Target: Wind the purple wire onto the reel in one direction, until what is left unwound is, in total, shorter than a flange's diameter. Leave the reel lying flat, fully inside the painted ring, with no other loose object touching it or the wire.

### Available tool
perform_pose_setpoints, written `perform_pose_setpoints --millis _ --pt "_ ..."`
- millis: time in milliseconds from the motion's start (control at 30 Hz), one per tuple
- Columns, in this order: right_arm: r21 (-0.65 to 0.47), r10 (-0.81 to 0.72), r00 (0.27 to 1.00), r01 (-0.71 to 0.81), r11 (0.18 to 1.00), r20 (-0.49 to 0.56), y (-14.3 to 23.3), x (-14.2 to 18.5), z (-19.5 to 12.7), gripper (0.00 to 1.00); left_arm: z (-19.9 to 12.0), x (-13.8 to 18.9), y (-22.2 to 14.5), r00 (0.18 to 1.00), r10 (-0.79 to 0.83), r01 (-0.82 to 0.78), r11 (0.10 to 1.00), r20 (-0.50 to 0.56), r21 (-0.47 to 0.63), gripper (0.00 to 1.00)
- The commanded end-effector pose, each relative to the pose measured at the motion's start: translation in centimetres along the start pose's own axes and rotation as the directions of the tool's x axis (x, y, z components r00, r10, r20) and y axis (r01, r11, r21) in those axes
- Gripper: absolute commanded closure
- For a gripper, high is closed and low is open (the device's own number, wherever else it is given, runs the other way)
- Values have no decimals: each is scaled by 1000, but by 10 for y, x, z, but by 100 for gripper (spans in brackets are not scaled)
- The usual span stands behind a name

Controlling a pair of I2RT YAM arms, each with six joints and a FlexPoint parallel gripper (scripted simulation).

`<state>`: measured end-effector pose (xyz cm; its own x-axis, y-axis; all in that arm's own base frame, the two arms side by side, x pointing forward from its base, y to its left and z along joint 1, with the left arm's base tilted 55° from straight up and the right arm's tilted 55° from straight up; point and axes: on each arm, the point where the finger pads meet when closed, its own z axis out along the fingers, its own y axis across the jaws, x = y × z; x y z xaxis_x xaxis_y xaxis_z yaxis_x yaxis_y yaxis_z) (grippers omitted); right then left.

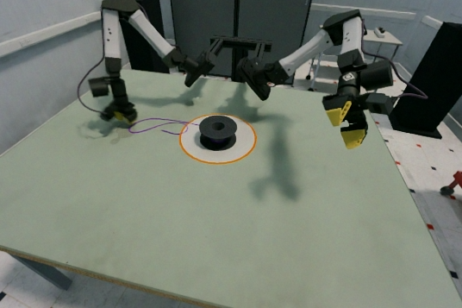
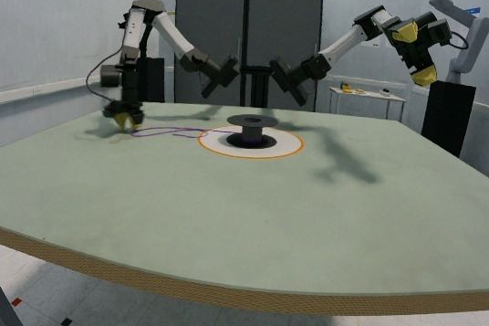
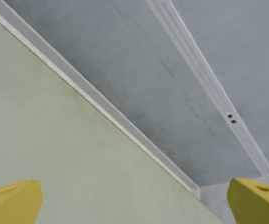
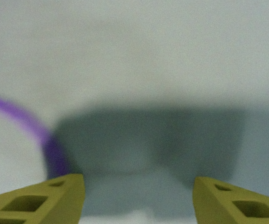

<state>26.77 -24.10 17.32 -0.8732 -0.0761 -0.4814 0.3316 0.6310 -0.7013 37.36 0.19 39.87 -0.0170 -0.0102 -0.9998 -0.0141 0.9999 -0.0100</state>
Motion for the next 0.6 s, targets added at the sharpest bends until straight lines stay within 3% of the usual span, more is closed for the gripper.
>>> perform_pose_setpoints --millis 0,33,167,300,433,500,567 --pt "-51 -156 983 151 987 -102 36 14 3 44 2 -3 -2 1000 10 -10 1000 17 14 0" --pt "-135 -341 932 325 936 -123 50 13 -2 46 2 -3 -2 1000 10 -10 1000 17 14 0" --pt "-172 -570 818 553 815 -73 96 10 -23 52 2 -3 -2 1000 10 -10 1000 17 14 0" --pt "-188 -790 612 774 605 -24 130 12 -44 58 2 -3 -2 1000 10 -10 1000 17 14 0" --pt "-164 -932 362 920 356 7 154 15 -63 63 2 -3 -2 1000 10 -10 1000 17 14 0" --pt "-144 -962 274 952 268 18 163 16 -71 64 2 -3 -2 1000 10 -10 1000 17 14 0" --pt "-144 -962 274 952 268 18 163 16 -71 64 2 -3 -2 1000 10 -10 1000 17 14 0"
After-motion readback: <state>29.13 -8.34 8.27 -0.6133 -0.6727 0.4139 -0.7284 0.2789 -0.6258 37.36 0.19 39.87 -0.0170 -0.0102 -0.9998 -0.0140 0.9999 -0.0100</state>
